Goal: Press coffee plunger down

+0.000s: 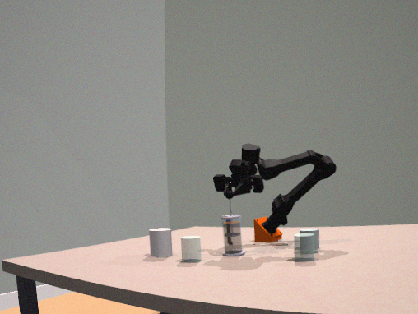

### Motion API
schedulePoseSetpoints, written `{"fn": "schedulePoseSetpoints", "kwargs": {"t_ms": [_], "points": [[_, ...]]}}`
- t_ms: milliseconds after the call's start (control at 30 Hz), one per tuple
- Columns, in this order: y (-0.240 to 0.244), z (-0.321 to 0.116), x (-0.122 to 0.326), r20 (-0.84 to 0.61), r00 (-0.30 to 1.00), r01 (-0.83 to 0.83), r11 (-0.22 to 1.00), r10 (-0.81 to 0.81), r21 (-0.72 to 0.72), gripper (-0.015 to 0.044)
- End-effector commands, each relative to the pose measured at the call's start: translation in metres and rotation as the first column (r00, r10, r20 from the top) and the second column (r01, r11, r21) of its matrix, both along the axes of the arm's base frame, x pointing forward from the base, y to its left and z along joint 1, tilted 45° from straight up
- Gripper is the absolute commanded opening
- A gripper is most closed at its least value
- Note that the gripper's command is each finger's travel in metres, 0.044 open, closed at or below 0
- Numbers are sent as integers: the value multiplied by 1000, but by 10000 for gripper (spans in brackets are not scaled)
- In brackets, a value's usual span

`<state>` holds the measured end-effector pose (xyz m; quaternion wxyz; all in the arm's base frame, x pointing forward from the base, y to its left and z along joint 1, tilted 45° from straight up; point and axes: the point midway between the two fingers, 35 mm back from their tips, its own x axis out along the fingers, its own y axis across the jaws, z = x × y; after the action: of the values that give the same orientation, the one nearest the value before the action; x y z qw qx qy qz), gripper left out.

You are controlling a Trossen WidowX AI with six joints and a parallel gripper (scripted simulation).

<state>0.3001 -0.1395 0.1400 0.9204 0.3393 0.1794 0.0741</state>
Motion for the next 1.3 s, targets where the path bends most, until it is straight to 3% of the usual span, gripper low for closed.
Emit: {"fn": "schedulePoseSetpoints", "kwargs": {"t_ms": [0,1267], "points": [[20,-23,-1,-45,999,-27,998,29,51,118],[28,-33,14,-36,999,-26,998,28,54,118]]}}
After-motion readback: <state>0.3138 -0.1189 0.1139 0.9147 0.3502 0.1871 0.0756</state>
